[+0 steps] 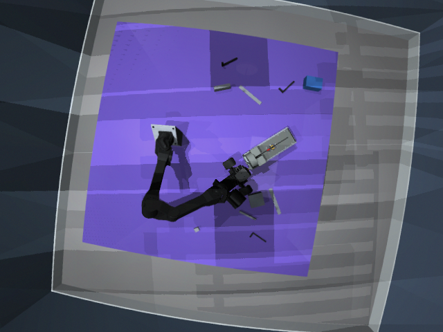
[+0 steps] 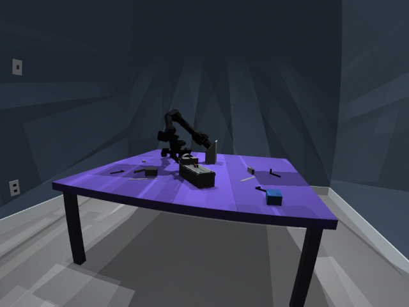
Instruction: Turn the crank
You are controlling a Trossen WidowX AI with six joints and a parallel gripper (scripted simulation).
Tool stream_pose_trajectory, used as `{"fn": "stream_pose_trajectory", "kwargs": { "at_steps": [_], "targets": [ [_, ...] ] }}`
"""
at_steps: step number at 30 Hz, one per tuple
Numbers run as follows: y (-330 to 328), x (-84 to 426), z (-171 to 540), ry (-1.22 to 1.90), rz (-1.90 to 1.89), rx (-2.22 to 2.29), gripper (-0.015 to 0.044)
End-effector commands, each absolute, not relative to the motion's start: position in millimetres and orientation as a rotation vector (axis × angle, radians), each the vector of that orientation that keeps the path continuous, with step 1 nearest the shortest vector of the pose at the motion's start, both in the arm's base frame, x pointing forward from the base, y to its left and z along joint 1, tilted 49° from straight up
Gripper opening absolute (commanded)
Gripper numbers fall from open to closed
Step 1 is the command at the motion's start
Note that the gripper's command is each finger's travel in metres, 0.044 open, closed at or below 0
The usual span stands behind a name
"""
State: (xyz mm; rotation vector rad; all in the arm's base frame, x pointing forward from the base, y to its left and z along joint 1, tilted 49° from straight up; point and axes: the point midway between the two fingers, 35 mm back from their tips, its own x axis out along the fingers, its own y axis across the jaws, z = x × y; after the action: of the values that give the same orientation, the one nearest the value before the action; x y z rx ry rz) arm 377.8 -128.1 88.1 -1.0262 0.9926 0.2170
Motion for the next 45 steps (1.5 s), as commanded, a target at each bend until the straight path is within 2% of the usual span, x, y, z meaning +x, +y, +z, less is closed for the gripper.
{"fn": "stream_pose_trajectory", "kwargs": {
  "at_steps": [1, 45],
  "targets": [
    [-127.7, 378.3, 87.9, 0.988, 0.222, -1.029, 0.0],
    [-133.5, 359.1, 48.4, 0.99, 0.223, -1.029, 0.0]
  ]
}}
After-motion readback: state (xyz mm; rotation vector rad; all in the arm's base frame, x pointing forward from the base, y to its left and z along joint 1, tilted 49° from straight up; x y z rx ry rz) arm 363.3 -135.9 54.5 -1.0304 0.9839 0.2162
